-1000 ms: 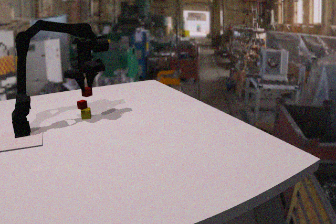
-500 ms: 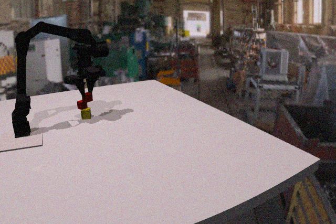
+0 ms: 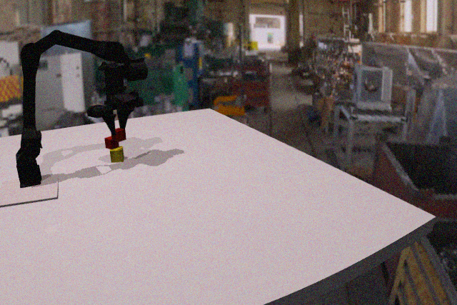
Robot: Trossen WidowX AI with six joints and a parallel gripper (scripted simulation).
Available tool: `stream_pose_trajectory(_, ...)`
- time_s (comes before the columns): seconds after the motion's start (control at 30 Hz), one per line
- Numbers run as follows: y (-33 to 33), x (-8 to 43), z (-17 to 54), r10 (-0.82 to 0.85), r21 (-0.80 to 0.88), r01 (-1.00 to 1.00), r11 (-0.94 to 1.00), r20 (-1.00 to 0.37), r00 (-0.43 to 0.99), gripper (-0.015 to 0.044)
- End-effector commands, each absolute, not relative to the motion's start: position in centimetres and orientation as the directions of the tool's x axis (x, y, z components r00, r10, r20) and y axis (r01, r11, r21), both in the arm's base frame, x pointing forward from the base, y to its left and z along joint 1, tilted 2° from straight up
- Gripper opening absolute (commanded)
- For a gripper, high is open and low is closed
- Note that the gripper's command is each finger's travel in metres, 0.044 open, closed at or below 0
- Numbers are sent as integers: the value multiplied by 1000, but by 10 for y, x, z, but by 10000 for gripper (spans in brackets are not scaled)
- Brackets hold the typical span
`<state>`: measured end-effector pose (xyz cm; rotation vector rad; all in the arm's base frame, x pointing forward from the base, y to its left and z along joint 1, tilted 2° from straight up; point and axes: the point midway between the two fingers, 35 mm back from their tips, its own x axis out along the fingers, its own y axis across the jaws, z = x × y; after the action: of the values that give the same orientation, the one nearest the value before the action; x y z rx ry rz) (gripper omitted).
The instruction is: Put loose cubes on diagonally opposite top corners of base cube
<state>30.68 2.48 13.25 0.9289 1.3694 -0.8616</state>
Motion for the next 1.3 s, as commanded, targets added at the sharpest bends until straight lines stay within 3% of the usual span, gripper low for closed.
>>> stream_pose_trajectory(0.0,25,307,130,29,40,915,401,-999,31,105)
stream_pose_trajectory(1.27,26,309,105,29,40,913,406,-999,31,105)
